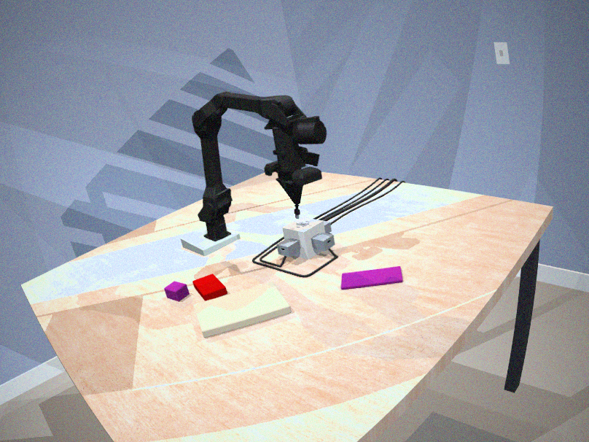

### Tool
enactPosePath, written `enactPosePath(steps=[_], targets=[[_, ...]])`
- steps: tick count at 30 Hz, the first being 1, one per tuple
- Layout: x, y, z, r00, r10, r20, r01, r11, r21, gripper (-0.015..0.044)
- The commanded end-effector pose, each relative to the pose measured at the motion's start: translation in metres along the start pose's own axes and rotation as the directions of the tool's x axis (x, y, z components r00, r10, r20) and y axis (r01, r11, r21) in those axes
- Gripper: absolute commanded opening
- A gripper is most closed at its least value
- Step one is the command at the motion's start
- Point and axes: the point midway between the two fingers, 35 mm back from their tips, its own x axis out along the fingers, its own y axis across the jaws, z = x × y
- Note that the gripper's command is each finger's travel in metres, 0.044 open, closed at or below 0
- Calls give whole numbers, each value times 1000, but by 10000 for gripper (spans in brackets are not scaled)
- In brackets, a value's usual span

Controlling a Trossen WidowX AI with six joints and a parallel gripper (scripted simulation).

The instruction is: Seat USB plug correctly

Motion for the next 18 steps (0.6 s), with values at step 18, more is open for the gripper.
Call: enactPosePath(steps=[18], targets=[[0,0,0,1000,0,0,0,977,-212,0]])
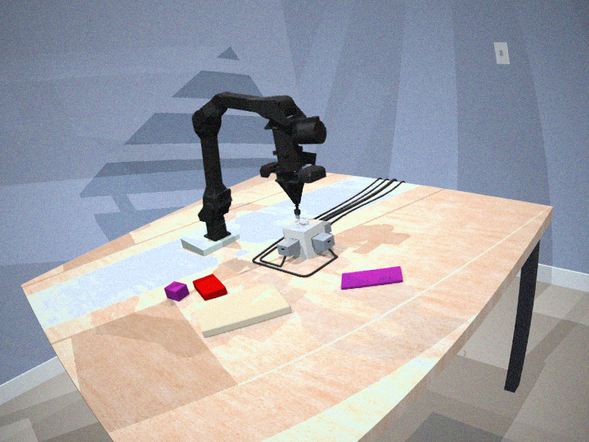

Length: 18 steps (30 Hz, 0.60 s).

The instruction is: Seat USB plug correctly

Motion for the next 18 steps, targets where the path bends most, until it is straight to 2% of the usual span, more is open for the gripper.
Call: enactPosePath(steps=[1,18], targets=[[0,0,0,1000,0,0,0,1000,-3,0],[2,0,1,1000,0,12,0,1000,-8,0]])
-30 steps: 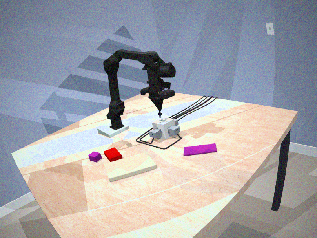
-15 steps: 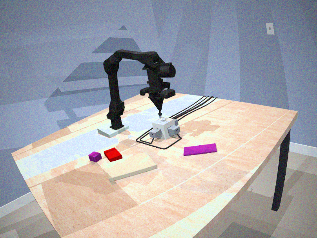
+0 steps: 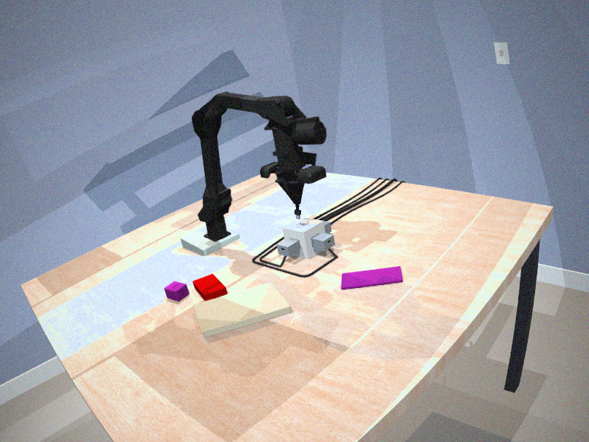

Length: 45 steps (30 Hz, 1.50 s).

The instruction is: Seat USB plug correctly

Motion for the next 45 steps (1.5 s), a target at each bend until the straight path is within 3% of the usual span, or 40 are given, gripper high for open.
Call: enactPosePath(steps=[1,45], targets=[[1,0,1,1000,1,6,-1,1000,-6,0],[6,1,4,999,2,38,-1,1000,-26,0]])
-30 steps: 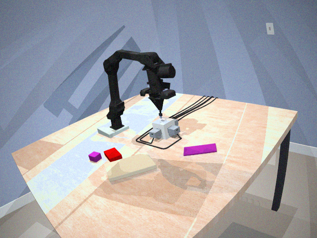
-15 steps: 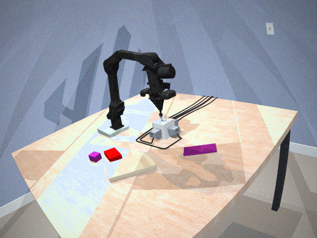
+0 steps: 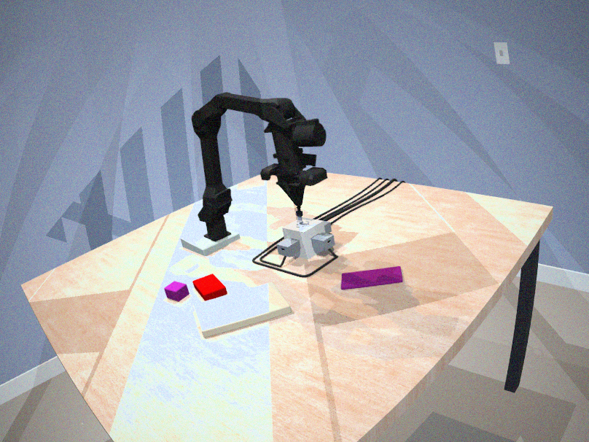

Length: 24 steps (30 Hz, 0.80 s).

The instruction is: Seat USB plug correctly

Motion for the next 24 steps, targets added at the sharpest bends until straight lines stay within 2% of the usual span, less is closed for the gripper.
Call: enactPosePath(steps=[1,24], targets=[[1,0,1,1000,1,6,-1,1000,-6,0],[4,0,2,1000,2,23,-1,1000,-16,0]])
